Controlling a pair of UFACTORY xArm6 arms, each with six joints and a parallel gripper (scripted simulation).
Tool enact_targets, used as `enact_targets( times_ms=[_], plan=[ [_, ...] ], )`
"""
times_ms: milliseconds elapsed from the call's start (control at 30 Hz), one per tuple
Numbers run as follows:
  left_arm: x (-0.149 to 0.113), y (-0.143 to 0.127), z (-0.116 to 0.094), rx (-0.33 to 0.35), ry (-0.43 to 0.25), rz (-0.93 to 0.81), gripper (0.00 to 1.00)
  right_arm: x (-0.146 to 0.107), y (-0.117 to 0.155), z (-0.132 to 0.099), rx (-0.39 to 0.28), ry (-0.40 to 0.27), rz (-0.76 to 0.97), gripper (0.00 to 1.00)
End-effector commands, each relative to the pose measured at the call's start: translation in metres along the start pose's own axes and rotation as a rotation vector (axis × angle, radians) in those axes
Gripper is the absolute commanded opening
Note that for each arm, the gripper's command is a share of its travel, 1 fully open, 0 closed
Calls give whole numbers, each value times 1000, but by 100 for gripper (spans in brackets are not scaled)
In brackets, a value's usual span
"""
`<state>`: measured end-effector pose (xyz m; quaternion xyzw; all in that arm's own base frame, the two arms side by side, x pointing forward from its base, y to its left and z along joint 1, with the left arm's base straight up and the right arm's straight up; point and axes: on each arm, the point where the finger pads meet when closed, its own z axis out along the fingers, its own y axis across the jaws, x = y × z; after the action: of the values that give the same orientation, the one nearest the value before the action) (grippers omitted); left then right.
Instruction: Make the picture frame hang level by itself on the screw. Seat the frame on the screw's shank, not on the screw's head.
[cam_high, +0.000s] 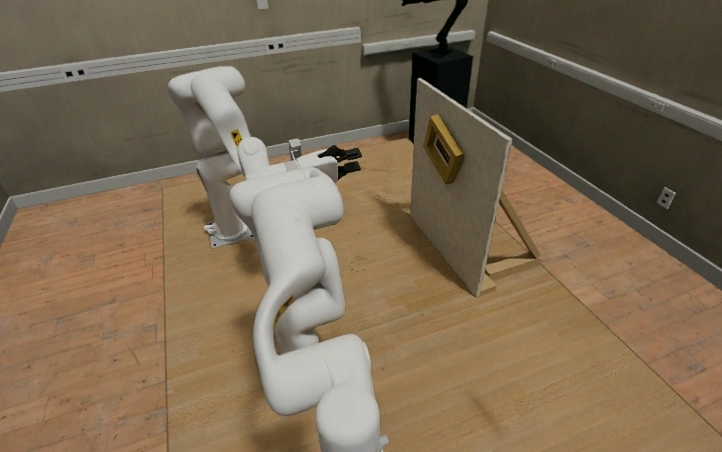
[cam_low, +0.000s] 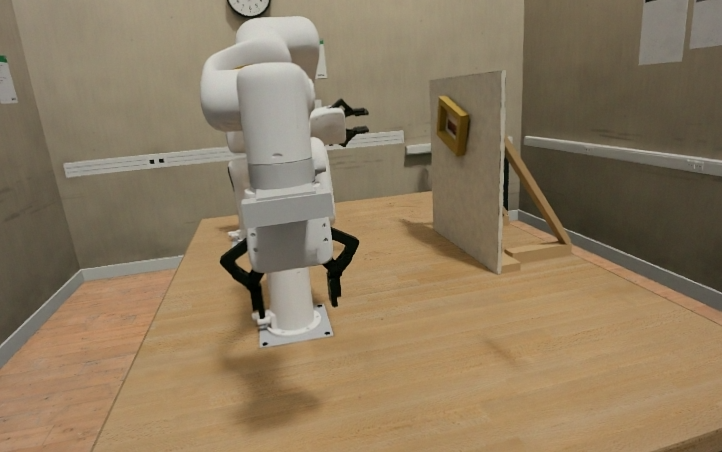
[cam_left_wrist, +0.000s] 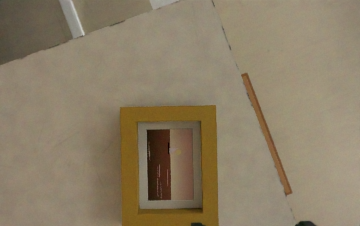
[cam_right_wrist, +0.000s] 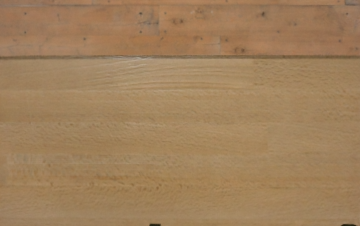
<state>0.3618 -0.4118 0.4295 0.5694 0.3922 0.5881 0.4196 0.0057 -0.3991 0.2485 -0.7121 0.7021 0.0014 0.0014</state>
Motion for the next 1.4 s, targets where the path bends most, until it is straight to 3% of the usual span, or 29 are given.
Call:
enact_targets(
  times_ms=[0, 800, 1367],
  plan=[
    [1, 2, 2, -2, 1, -4, 51, 1, 0, -1, 0, 4, 0, 100],
    [1, 3, 29, -2, 1, -4, 51, 1, 0, -1, 0, 4, 0, 100],
    [1, 3, 71, -2, 1, -4, 51, 1, 0, -1, 0, 4, 0, 100]
  ],
)
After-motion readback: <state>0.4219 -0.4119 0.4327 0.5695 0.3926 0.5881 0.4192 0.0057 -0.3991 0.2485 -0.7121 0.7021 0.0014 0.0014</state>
